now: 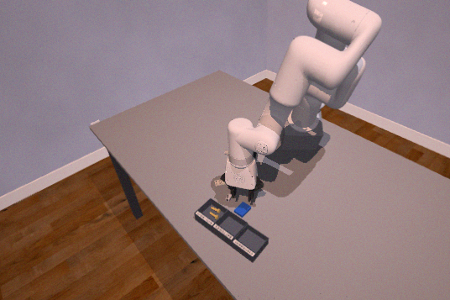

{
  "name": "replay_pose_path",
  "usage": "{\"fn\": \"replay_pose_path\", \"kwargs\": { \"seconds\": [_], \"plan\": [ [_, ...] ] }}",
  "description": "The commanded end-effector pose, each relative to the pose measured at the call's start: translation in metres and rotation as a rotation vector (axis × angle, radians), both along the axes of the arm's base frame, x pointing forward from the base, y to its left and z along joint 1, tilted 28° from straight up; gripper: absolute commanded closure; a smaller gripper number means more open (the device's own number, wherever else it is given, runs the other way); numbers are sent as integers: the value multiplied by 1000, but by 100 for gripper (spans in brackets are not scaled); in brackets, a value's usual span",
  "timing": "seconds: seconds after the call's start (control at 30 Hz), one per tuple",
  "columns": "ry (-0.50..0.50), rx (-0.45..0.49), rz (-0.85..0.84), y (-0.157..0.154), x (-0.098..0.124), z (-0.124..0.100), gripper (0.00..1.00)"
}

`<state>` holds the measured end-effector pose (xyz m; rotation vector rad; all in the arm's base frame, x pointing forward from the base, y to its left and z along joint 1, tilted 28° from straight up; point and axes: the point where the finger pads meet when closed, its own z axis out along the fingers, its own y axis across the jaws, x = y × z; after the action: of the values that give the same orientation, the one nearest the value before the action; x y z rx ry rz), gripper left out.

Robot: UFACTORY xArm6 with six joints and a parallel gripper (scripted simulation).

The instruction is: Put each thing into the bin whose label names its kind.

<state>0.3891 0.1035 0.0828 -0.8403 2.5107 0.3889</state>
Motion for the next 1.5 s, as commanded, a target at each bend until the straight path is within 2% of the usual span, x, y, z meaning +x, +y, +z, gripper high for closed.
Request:
{"fn": "replay_pose_path", "kwargs": {
  "seconds": [0.0,0.33,1.47],
  "plan": [
    [71,36,-135,0,1,1,44],
    [192,96,-356,0,1,1,44],
    [192,96,-356,0,1,1,44]
  ]
}}
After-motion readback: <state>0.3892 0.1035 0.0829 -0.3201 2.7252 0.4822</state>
